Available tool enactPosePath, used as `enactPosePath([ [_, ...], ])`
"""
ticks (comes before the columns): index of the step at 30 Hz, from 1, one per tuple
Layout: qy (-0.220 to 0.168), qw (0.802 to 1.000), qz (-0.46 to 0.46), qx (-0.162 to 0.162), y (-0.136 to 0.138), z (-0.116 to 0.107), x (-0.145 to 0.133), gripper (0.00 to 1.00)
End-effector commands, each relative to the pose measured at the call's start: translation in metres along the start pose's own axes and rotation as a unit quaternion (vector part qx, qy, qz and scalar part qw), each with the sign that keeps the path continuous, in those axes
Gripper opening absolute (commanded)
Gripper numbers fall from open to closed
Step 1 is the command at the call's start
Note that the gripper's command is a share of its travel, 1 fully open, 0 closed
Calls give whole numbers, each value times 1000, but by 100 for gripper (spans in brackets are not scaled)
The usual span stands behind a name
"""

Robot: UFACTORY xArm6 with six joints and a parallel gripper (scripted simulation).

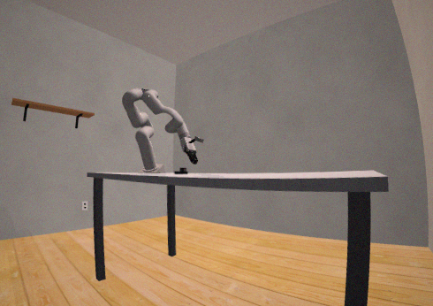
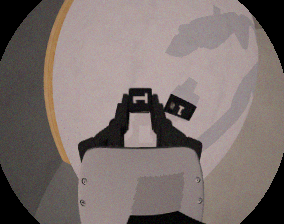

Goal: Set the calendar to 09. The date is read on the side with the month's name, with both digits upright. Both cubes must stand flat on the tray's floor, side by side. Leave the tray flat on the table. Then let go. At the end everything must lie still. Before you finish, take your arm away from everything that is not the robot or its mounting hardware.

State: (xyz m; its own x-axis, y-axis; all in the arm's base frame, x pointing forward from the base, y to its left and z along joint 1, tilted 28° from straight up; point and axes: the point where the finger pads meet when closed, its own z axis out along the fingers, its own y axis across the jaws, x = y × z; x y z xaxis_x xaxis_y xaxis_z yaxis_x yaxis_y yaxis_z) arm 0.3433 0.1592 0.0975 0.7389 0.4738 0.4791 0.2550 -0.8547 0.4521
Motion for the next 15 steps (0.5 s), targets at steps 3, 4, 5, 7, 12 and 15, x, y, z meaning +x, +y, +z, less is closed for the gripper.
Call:
enactPosePath([
  [3, -7, 1000, 0, -1, 0, 0, 3, 27],
  [4, -10, 1000, 0, -2, 1, 0, 3, 27],
  [5, -15, 1000, 0, -3, 1, 0, 3, 27],
  [7, -28, 1000, 1, -6, 2, 1, 5, 27],
  [12, -79, 997, 2, -10, 4, 2, 7, 27],
  [15, -111, 994, 1, -6, 2, 1, 6, 27],
])
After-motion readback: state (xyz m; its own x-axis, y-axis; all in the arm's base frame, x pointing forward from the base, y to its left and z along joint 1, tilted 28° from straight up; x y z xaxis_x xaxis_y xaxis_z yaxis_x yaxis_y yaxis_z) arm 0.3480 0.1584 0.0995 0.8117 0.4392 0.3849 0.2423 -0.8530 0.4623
